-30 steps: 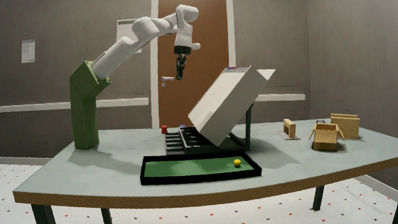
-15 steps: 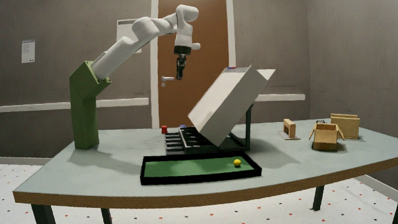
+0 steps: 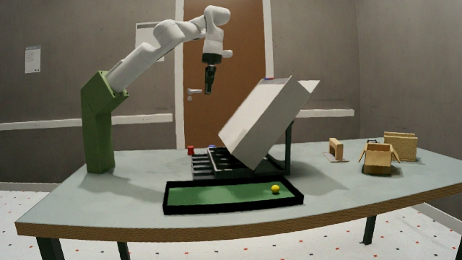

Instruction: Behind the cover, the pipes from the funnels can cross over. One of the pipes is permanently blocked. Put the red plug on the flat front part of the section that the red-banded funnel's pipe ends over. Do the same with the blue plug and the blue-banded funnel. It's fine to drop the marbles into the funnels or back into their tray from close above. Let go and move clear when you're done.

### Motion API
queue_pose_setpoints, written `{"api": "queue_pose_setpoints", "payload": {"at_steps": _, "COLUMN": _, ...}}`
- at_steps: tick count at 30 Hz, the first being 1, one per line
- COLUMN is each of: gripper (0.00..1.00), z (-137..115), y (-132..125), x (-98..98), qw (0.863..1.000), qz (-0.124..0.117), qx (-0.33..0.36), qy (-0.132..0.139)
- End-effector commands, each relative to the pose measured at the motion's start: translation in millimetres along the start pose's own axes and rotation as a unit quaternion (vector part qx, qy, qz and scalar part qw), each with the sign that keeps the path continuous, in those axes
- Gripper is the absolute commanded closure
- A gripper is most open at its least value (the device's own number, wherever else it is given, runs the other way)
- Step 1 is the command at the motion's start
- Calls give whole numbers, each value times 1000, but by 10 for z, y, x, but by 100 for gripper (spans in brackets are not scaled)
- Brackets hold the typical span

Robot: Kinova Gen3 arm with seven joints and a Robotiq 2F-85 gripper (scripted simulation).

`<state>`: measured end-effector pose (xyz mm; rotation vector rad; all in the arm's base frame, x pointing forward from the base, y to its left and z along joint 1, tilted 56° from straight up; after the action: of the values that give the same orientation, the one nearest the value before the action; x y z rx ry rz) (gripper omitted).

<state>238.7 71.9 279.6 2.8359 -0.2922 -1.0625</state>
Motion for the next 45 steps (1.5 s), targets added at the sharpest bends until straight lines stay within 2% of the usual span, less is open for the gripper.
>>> {"api": "queue_pose_setpoints", "payload": {"at_steps": 1, "gripper": 50, "z": -1, "y": -1, "x": -2, "qw": 1000, "qz": 0, "qx": 0, "qy": 0}}
{"api": "queue_pose_setpoints", "payload": {"at_steps": 44, "gripper": 50, "z": -1, "y": -1, "x": -2, "qw": 1000, "qz": 0, "qx": 0, "qy": 0}}
{"api": "queue_pose_setpoints", "payload": {"at_steps": 45, "gripper": 50, "z": -91, "y": 573, "x": 388, "qw": 999, "qz": -30, "qx": 1, "qy": 44}}
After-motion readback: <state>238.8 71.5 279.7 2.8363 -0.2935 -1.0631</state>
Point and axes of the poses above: the point where the finger pads meet when closed, its own x axis out along the fingers, its own y axis across the jaws, z = x × y, the point moved 2 cm from there along -x, back along the fingers, and after that the axes turned 9 degrees about x, right-handed, at the moved point
